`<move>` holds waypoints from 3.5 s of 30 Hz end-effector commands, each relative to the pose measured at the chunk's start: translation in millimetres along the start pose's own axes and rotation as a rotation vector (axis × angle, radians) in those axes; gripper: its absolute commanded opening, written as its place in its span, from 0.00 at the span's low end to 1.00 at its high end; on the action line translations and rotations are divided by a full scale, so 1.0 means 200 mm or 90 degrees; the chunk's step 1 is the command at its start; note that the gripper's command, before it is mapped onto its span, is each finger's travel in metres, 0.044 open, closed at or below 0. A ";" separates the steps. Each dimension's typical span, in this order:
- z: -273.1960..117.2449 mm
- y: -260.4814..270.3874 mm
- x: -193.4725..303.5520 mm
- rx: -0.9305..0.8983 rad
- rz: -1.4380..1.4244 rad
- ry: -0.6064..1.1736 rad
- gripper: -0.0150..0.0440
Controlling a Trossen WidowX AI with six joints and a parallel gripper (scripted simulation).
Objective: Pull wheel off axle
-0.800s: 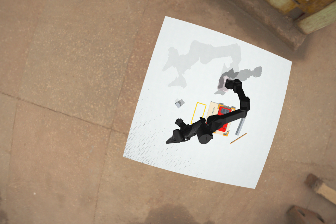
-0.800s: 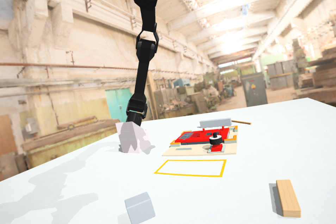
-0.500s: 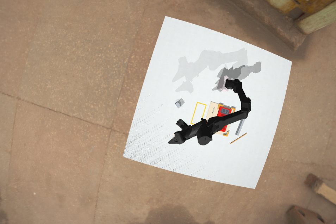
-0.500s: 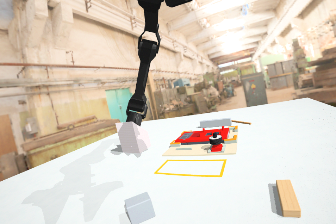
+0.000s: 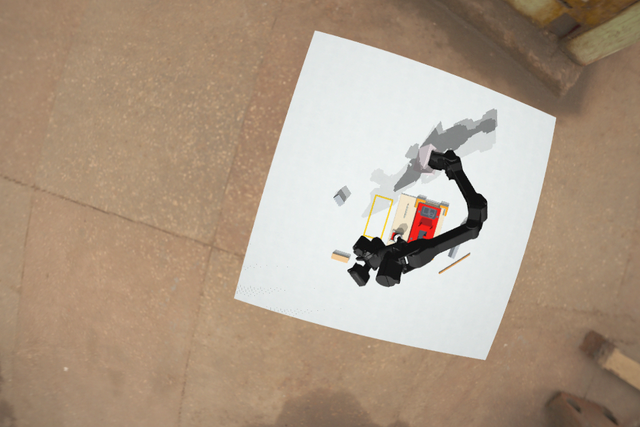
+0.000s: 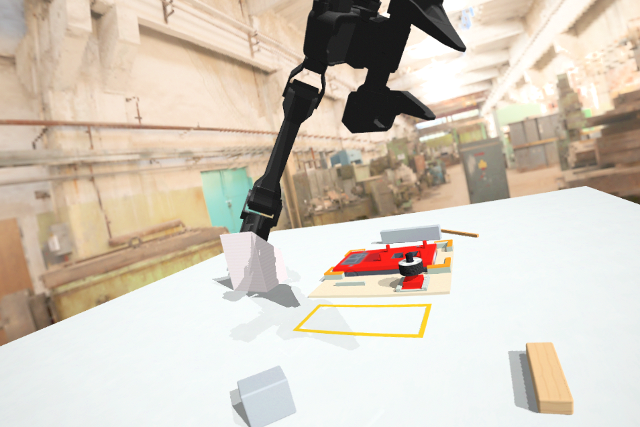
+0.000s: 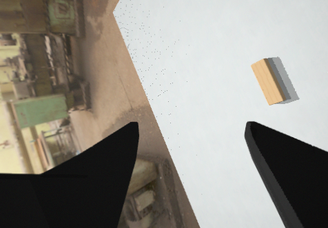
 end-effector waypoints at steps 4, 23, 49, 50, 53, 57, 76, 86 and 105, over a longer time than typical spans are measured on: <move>0.03 -0.34 0.14 0.160 -0.125 0.019 0.76; -0.11 -1.06 0.35 0.497 -0.360 0.136 0.76; 0.16 -1.30 0.36 0.501 -0.367 0.135 0.63; 0.16 -1.30 0.36 0.501 -0.367 0.135 0.62; 0.16 -1.30 0.36 0.501 -0.367 0.135 0.58; 0.16 -1.30 0.36 0.501 -0.367 0.135 0.54; 0.15 -1.28 0.36 0.501 -0.366 0.135 0.25; 0.14 -1.27 0.36 0.500 -0.366 0.135 0.25; 0.12 -1.24 0.36 0.500 -0.365 0.135 0.25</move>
Point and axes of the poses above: the point midway between the two fingers, 35 mm back from their tips, its own z axis out along the fingers, its own y axis across the jaws, x = y × z, the point moved 5 cm from there along -z, back along the fingers, and after that the axes turned 8 degrees about z, right-handed, at the moved point
